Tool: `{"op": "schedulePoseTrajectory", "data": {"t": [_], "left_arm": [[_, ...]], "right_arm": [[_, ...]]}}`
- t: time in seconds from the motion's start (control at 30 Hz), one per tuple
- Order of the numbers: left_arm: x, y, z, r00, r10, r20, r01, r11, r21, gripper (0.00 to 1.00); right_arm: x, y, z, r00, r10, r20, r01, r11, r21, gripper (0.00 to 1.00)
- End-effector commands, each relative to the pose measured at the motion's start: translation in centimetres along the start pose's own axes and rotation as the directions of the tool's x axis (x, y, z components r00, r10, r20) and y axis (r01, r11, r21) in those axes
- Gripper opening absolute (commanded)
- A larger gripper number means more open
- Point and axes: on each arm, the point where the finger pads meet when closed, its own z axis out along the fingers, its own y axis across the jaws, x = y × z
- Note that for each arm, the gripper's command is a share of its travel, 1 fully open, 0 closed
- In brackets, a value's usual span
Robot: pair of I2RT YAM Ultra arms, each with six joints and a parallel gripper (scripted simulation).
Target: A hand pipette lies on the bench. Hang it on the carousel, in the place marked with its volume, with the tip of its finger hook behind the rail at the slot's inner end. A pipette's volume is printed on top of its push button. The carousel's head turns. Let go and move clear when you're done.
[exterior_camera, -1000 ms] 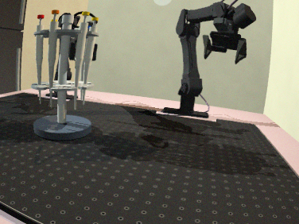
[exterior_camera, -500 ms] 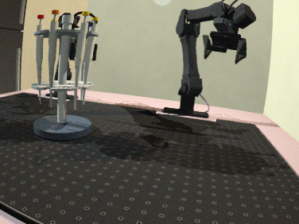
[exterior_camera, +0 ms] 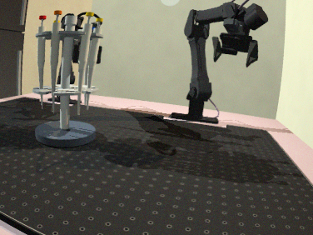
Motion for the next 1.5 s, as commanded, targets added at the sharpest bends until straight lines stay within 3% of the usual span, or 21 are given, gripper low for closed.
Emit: {"op": "schedulePoseTrajectory", "data": {"t": [0.0, 0.07, 0.1, 0.2, 0.27, 1.47], "left_arm": [[-0.7, 0.3, -0.4, 0.999, 0.016, 0.029, -0.015, 1.0, -0.008, 1.0], [-0.7, 0.3, -0.4, 0.999, 0.016, 0.029, -0.015, 1.0, -0.008, 1.0], [-0.7, 0.3, -0.4, 0.999, 0.016, 0.029, -0.015, 1.0, -0.008, 1.0], [-0.7, 0.3, -0.4, 0.999, 0.016, 0.029, -0.015, 1.0, -0.008, 1.0], [-0.7, 0.3, -0.4, 0.999, 0.016, 0.029, -0.015, 1.0, -0.008, 1.0], [-0.7, 0.3, -0.4, 0.999, 0.016, 0.029, -0.015, 1.0, -0.008, 1.0]], "right_arm": [[-3.2, -0.5, 0.4, 0.996, 0.021, 0.086, -0.022, 1.0, 0.011, 0.12], [-3.2, -0.5, 0.4, 0.996, 0.021, 0.086, -0.022, 1.0, 0.011, 0.12], [-0.8, -0.5, 0.3, 0.998, 0.013, 0.065, -0.013, 1.0, 0.01, 0.12], [-4.3, -0.6, 0.1, 0.991, 0.034, 0.132, -0.035, 0.999, 0.005, 0.12], [-4.6, -0.6, 0.1, 0.991, 0.035, 0.133, -0.036, 0.999, 0.005, 0.12], [-5.6, -0.7, 0.1, 0.991, 0.035, 0.133, -0.036, 0.999, 0.007, 0.12]]}}
